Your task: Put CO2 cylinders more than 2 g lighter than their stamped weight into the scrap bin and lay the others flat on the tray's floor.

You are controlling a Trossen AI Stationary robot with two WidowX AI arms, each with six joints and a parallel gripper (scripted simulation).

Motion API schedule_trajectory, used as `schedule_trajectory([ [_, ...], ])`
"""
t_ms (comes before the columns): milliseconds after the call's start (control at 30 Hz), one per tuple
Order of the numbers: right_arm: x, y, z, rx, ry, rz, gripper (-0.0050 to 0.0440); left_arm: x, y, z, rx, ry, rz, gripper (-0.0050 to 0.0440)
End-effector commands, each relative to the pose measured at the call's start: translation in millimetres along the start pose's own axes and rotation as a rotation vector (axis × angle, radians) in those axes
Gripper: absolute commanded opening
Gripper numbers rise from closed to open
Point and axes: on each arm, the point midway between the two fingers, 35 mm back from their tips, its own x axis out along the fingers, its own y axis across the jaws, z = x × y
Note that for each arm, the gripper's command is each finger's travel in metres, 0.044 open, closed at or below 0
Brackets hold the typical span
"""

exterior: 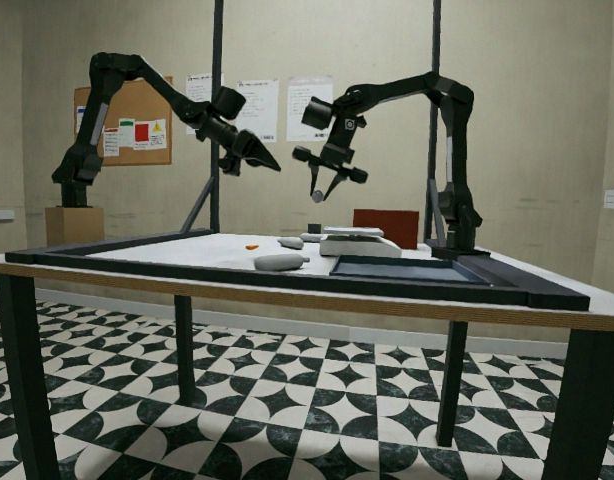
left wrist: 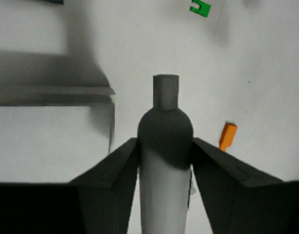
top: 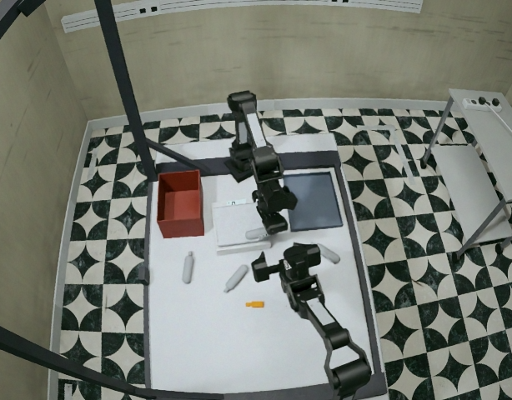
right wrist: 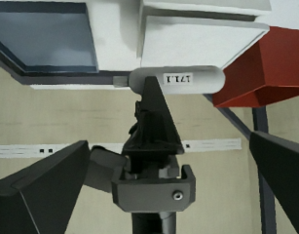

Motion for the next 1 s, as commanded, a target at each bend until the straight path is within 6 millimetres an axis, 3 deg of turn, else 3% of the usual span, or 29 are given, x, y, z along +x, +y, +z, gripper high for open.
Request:
schedule_trajectory([
  [0,-6,0,-14,0.004,0.034,0.001,0.044,-15,-12,-1,0.004,0.001,-0.051,-0.005],
  [167,-6,0,-14,0.004,0.034,0.001,0.044,-13,-14,-2,0.004,0.001,-0.039,-0.005],
  [467,26,0,-25,0.005,0.031,0.001,0.044,-17,-15,-1,0.003,0.001,-0.051,-0.005],
  [633,33,0,-28,0.005,0.032,0.001,0.044,-17,-15,-1,0.003,0.001,-0.051,-0.005],
  [967,32,0,-34,0.006,0.044,0.001,0.044,-14,-11,-1,0.003,0.0,-0.041,-0.005],
])
